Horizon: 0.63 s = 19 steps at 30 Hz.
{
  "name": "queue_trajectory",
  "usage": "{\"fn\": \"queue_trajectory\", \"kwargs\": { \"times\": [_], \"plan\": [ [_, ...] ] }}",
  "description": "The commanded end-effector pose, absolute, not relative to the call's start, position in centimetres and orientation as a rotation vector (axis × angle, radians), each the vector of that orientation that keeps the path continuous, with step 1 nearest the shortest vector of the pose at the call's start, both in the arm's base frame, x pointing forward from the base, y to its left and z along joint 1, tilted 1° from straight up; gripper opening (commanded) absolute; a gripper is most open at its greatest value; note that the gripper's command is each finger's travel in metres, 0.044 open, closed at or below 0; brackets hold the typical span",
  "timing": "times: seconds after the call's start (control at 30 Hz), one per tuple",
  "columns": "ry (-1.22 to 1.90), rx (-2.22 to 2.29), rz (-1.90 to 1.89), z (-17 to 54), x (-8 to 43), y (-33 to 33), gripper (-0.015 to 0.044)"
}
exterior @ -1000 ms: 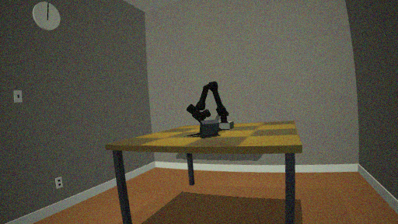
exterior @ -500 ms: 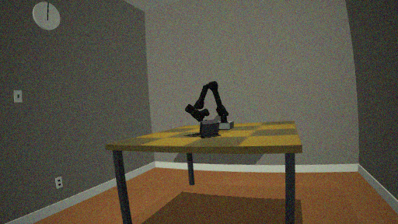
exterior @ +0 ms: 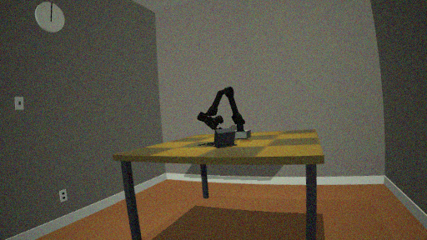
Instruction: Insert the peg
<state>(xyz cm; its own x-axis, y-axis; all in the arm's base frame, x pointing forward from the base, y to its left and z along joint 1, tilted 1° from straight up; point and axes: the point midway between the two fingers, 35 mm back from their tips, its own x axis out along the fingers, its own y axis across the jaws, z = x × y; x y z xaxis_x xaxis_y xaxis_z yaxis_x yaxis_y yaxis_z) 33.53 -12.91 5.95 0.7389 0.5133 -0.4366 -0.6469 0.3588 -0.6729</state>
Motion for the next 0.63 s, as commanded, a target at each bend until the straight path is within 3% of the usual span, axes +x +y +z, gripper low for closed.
{"fn": "queue_trajectory", "kwargs": {
  "times": [0.0, 0.6],
  "plan": [
    [0.154, -0.946, 0.749, 6.3, 33.1, -13.4, 0.0440],
    [0.150, -0.943, 0.743, 7.5, 31.5, -14.3, 0.0440]
  ]
}}
